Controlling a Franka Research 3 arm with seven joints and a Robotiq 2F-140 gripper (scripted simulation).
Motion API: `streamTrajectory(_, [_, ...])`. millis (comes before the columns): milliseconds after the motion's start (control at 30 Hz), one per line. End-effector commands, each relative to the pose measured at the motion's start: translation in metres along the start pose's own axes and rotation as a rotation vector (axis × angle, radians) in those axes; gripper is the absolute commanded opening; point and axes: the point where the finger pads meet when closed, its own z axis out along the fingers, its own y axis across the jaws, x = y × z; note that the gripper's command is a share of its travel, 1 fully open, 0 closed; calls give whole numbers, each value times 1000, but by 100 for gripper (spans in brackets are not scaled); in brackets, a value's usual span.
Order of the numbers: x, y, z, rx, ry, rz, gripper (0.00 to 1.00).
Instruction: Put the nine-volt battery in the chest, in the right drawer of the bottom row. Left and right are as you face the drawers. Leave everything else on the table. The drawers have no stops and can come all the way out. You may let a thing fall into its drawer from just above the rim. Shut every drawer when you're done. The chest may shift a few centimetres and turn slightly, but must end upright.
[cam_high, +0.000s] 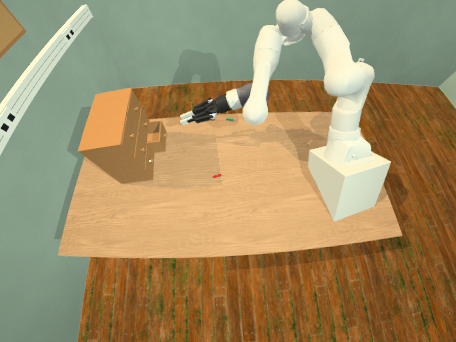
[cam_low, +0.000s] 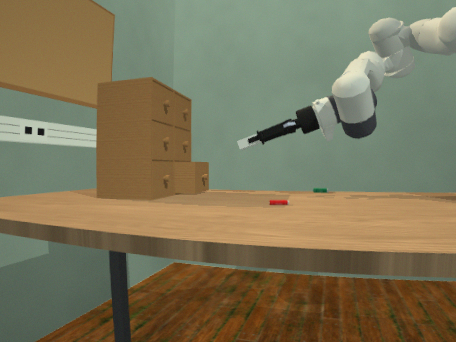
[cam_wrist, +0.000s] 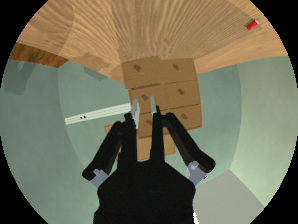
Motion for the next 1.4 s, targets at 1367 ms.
streamTrajectory(1367, [69,0,93,1,2,-5,10])
